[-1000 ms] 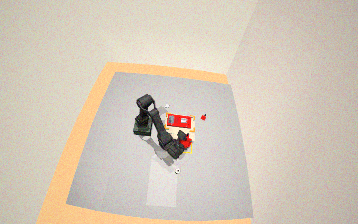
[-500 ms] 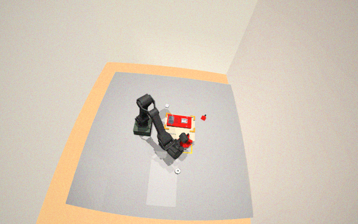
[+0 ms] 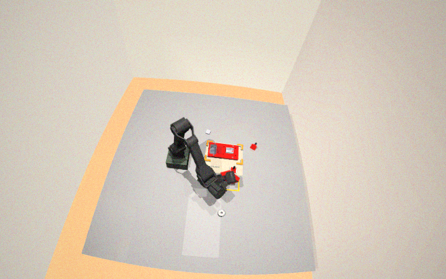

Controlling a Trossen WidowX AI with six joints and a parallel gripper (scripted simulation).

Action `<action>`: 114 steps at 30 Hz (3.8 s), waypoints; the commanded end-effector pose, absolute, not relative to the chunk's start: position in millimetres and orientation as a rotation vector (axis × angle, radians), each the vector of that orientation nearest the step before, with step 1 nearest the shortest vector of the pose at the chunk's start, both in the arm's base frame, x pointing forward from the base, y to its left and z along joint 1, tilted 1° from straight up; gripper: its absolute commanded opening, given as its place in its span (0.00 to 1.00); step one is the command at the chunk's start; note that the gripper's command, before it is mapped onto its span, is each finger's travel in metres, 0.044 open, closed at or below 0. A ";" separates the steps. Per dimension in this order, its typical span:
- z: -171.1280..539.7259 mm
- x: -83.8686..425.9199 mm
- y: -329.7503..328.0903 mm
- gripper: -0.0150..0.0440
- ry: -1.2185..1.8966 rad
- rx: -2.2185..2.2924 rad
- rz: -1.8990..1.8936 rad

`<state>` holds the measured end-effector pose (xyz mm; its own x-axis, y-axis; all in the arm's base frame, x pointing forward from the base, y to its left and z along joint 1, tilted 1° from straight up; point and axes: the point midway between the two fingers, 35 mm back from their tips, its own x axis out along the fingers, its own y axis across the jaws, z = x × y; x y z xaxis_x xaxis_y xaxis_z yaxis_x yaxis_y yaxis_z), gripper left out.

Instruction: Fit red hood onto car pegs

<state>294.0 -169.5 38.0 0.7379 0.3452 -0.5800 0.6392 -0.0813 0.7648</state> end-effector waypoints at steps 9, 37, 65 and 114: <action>27.6 291.2 -171.1 0.25 0.772 2.034 -0.458; 2.9 284.0 -178.9 0.43 0.692 2.524 -0.710; 78.1 225.9 -211.7 1.00 0.646 2.716 -0.862; 44.6 258.3 -197.3 1.00 1.403 0.407 -0.113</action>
